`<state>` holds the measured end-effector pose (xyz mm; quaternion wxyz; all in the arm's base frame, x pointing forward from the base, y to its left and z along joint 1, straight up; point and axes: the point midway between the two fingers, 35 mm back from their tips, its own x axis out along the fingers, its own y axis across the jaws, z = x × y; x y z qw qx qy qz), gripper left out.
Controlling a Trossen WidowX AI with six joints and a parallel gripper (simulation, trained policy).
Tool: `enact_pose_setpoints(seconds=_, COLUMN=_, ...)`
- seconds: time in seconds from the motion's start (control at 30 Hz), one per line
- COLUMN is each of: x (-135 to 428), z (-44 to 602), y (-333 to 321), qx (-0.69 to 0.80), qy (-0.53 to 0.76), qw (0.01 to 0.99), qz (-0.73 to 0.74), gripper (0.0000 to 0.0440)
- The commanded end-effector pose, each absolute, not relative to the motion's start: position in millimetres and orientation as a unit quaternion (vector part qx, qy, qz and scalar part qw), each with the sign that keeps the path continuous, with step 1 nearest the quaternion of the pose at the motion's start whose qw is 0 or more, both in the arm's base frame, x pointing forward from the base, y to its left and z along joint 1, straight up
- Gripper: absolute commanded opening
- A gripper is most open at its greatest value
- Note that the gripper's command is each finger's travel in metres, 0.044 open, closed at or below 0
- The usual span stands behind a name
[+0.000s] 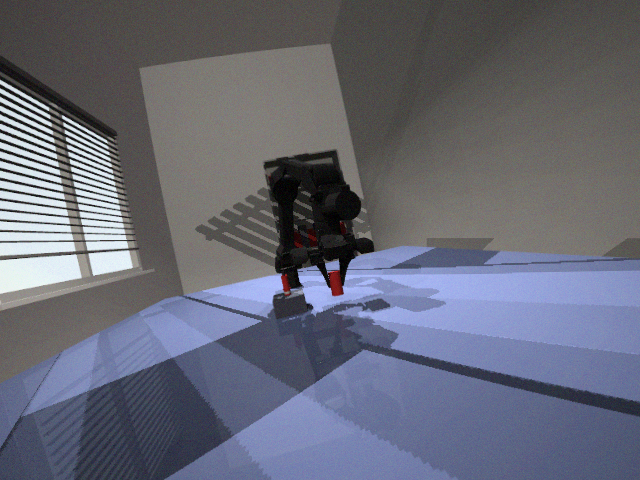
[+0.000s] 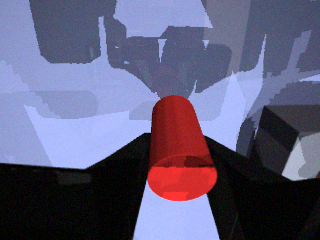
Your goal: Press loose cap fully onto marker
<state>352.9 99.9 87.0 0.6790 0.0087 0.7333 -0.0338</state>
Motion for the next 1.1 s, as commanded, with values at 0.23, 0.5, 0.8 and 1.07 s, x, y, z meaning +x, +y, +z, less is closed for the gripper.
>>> enact_pose_setpoints(seconds=0.23, x=356.1, z=131.2, y=84.2, qx=0.012, qy=0.713, qw=0.700, qz=-0.028, gripper=0.0042)
enact_pose_setpoints(seconds=0.5, x=348.1, z=152.3, y=59.2, qx=0.023, qy=0.717, qw=0.696, qz=-0.031, gripper=0.0035)
enact_pose_setpoints(seconds=0.8, x=332.8, z=170.4, y=26.5, qx=0.035, qy=0.725, qw=0.686, qz=-0.040, gripper=0.0023)
enact_pose_setpoints(seconds=1.07, x=319.9, z=178.9, y=-4.6, qx=0.050, qy=0.732, qw=0.677, qz=-0.053, gripper=0.0009)
